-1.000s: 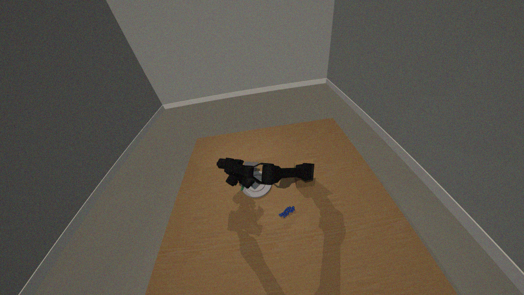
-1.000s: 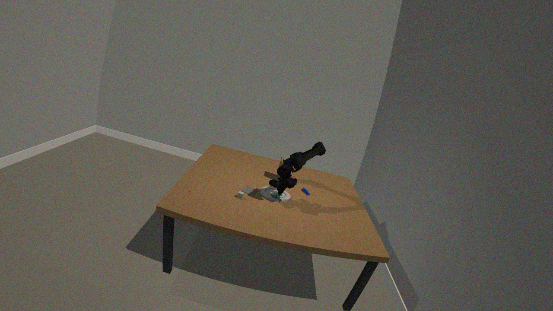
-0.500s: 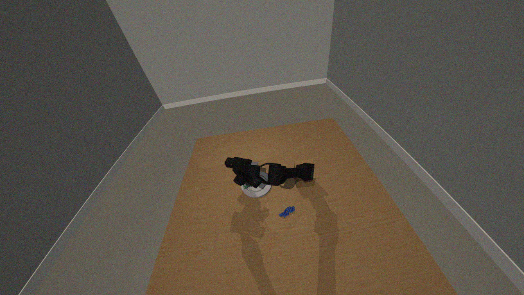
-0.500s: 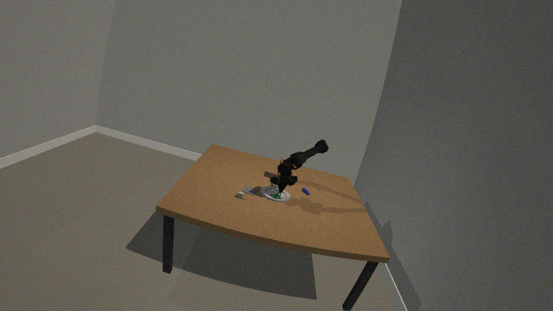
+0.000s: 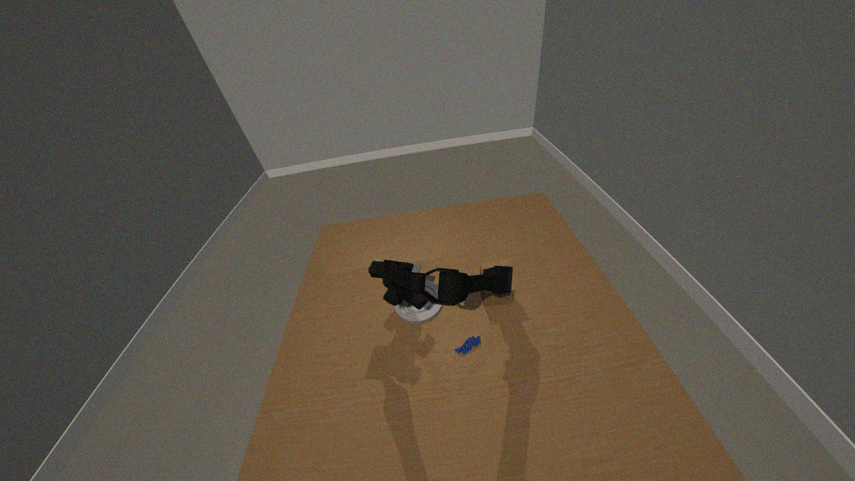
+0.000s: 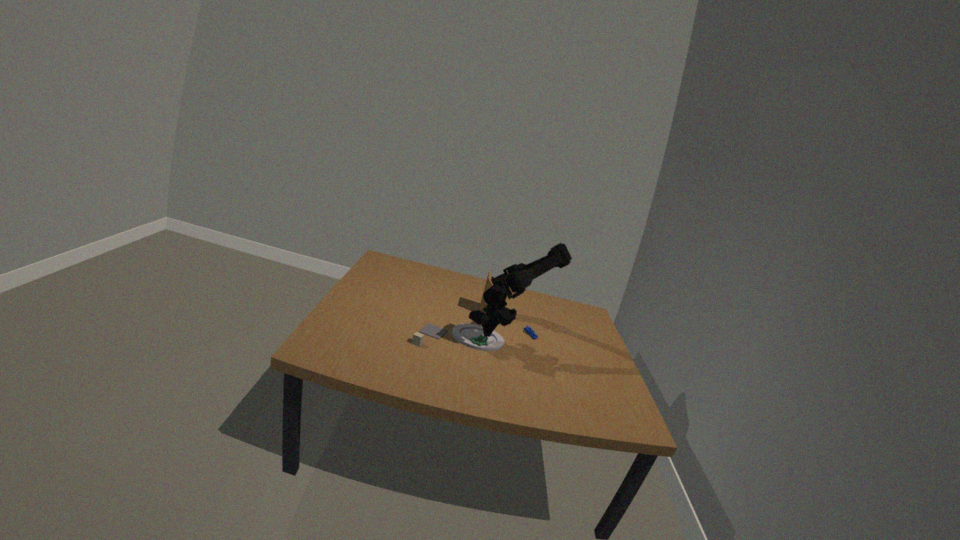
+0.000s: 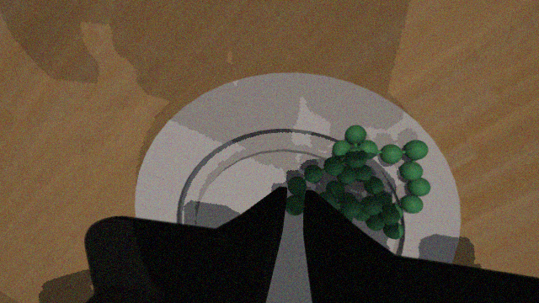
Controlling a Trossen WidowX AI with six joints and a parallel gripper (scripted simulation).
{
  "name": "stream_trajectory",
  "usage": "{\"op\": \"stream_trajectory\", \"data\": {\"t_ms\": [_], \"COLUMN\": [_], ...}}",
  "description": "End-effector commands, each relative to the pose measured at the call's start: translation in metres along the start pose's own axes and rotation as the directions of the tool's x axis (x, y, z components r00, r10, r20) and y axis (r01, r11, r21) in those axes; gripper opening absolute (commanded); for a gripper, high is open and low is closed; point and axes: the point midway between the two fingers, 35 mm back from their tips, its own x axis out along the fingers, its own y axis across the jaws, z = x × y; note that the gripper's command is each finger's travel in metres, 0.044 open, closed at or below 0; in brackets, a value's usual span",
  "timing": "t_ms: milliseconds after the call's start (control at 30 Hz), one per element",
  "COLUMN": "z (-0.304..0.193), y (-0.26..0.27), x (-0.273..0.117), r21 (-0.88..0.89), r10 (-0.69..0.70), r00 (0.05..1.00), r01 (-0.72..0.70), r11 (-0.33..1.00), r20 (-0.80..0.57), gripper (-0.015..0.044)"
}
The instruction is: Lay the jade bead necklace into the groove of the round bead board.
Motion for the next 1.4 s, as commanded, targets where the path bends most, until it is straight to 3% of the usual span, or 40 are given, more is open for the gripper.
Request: {"op": "stream_trajectory", "data": {"t_ms": [0, 200, 767, 1367], "z": [-0.001, -0.001, 0.000, -0.004], "y": [0.000, 0.001, 0.000, 0.001], "x": [0.007, 0.012, -0.002, -0.016], "r21": [0.007, 0.007, 0.003, 0.007], "r10": [0.003, 0.004, 0.001, 0.003], "r00": [1.000, 1.000, 1.000, 1.000], "r01": [-0.003, -0.004, -0.001, -0.003], "r11": [1.000, 1.000, 1.000, 1.000], "r20": [0.003, 0.003, 0.001, 0.002], "gripper": [0.0000, 0.0000, 0.0440, 0.0440]}}
